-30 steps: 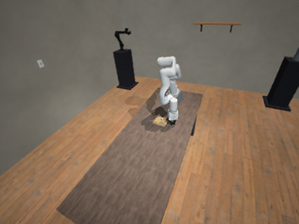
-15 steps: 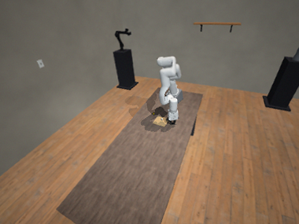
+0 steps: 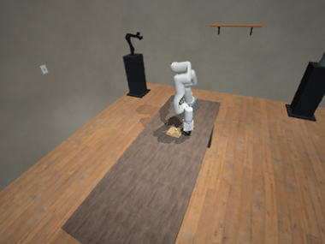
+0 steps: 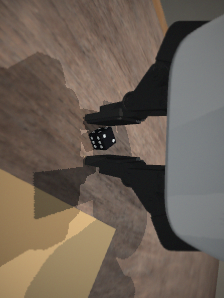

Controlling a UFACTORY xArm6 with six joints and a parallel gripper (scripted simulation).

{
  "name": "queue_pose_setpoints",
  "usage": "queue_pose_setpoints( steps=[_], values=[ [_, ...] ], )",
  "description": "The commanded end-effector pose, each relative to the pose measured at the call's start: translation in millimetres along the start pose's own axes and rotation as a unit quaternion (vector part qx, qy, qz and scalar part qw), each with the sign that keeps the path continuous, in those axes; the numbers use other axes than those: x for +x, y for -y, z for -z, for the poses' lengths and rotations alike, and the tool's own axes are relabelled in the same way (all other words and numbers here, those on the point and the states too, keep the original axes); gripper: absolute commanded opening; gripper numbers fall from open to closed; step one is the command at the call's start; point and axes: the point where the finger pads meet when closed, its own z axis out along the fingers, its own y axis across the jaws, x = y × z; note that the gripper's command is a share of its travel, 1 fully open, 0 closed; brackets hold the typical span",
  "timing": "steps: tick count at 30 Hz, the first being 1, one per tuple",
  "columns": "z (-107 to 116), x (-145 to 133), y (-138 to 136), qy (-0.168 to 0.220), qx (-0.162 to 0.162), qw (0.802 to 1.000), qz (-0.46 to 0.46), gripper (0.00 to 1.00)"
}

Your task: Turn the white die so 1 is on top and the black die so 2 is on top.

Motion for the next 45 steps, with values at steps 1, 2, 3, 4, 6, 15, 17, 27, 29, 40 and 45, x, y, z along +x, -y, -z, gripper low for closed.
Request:
queue_pose_setpoints(
  steps=[1, 2, 3, 4, 6, 15, 17, 27, 29, 40, 45],
  values=[
    [1, -1, 0, 0.001, 0.000, 1.000, 0.000, 0.31],
    [1, -1, 0, 0.001, 0.000, 1.000, 0.000, 0.31],
    [1, -1, 0, 0.001, 0.000, 1.000, 0.000, 0.31],
    [1, -1, 0, 0.001, 0.000, 1.000, 0.000, 0.11],
    [1, -1, 0, 0.001, 0.000, 1.000, 0.000, 0.11],
    [1, -1, 0, 0.001, 0.000, 1.000, 0.000, 0.11],
    [1, -1, 0, 0.001, 0.000, 1.000, 0.000, 0.11],
    [1, -1, 0, 0.001, 0.000, 1.000, 0.000, 0.11],
    [1, -1, 0, 0.001, 0.000, 1.000, 0.000, 0.11],
    [2, -1, 0, 0.001, 0.000, 1.000, 0.000, 0.11],
    [17, -1, 0, 0.001, 0.000, 1.000, 0.000, 0.11]
  ],
)
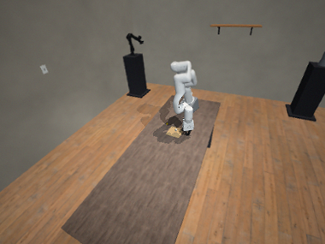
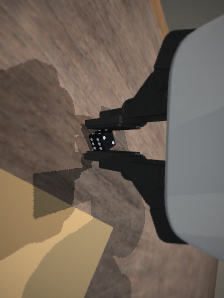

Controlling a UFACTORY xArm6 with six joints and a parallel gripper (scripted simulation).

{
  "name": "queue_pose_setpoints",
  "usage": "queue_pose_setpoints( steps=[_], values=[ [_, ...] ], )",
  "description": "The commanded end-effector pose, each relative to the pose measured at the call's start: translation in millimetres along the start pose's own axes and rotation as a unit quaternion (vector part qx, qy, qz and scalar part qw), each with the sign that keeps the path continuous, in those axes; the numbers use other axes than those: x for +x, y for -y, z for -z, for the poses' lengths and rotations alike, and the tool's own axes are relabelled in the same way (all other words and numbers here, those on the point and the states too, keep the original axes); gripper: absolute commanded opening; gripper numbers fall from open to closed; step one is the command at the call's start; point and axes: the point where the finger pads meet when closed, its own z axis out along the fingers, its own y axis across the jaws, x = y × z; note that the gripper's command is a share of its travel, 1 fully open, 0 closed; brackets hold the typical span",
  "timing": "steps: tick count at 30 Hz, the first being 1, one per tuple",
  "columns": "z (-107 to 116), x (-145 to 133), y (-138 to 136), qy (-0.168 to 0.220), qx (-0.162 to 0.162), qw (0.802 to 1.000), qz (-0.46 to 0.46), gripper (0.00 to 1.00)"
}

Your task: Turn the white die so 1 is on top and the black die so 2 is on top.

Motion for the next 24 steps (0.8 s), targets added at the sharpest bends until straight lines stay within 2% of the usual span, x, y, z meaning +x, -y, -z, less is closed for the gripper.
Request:
queue_pose_setpoints(
  steps=[1, 3, 5, 11, 14, 24],
  values=[
    [18, -2, 1, 0.002, 0.000, 1.000, 0.000, 0.11],
    [31, -2, 1, 0.002, 0.000, 1.000, 0.000, 0.11],
    [31, -2, 1, 0.002, 0.000, 1.000, 0.000, 0.11],
    [78, -1, 1, 0.002, 0.000, 1.000, 0.000, 0.11],
    [92, -1, 1, 0.002, 0.000, 1.000, 0.000, 0.11],
    [97, -1, 0, 0.002, 0.000, 1.000, 0.000, 0.11]
  ],
)
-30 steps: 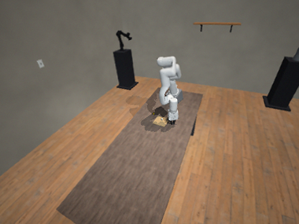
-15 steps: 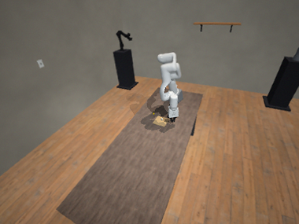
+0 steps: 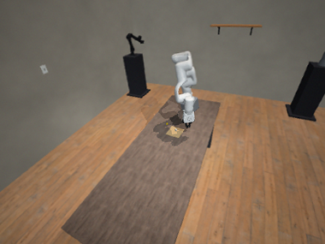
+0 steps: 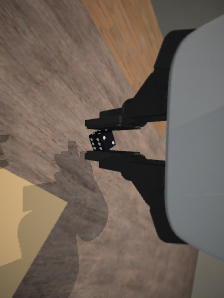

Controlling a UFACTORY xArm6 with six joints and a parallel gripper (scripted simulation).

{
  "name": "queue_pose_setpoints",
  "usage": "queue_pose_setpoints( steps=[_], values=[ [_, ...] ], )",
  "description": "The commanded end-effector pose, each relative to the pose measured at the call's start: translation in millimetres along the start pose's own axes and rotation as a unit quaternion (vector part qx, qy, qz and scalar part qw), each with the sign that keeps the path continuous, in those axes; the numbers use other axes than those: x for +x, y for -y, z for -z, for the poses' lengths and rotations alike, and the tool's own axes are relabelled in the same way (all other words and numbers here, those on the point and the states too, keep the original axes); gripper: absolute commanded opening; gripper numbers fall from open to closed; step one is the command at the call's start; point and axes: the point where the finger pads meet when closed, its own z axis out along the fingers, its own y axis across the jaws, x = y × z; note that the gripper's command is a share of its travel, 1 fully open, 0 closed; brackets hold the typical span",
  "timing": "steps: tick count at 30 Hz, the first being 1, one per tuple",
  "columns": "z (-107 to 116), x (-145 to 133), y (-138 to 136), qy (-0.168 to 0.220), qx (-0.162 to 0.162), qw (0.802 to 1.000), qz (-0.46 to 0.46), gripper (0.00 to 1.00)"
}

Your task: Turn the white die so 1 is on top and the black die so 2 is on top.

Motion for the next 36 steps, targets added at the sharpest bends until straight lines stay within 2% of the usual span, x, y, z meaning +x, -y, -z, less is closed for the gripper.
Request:
queue_pose_setpoints(
  steps=[1, 3, 6, 12, 15, 16, 21, 36],
  values=[
    [2, -1, 1, 0.001, 0.000, 1.000, 0.000, 0.11],
    [2, -1, 2, 0.001, 0.000, 1.000, -0.004, 0.11],
    [2, 11, 37, -0.002, -0.002, 0.996, -0.090, 0.11],
    [3, 27, 74, -0.002, -0.002, 0.983, -0.181, 0.11],
    [3, 27, 75, -0.002, -0.002, 0.983, -0.184, 0.11],
    [4, 39, 98, -0.001, -0.002, 0.971, -0.240, 0.11],
    [6, 52, 120, 0.001, 0.000, 0.954, -0.299, 0.11],
    [6, 53, 122, 0.001, 0.000, 0.953, -0.302, 0.11]
  ],
)
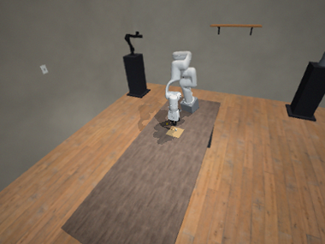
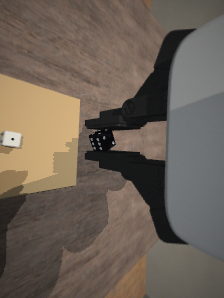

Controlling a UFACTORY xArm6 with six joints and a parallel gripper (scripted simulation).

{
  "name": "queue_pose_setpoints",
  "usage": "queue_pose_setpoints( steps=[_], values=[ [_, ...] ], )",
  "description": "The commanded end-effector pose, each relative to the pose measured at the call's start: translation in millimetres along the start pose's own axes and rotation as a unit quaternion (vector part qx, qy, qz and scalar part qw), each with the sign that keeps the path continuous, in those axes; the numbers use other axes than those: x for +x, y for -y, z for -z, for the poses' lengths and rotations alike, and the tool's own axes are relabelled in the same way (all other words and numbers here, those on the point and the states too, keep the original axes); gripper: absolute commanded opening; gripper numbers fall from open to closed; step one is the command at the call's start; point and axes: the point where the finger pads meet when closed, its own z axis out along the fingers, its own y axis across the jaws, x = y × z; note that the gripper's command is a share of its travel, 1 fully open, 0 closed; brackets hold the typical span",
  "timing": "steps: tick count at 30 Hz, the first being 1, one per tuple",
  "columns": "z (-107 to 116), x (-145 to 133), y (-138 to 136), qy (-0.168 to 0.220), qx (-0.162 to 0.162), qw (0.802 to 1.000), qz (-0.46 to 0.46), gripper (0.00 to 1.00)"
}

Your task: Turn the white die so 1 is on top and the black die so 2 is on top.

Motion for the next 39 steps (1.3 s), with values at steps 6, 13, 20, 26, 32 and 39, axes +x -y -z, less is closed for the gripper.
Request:
queue_pose_setpoints(
  steps=[6, 13, 20, 26, 32, 39],
  values=[
    [-10, -2, 0, 0.002, 0.000, 1.000, 0.000, 0.11],
    [-31, -2, 0, 0.002, 0.000, 1.000, 0.000, 0.11],
    [-66, -2, 0, 0.002, 0.000, 1.000, 0.000, 0.11],
    [-88, -2, 0, 0.002, 0.000, 1.000, 0.000, 0.11],
    [-93, -2, 0, 0.002, 0.000, 1.000, 0.000, 0.11],
    [-95, -2, 0, 0.002, 0.000, 1.000, 0.000, 0.11]
  ],
)
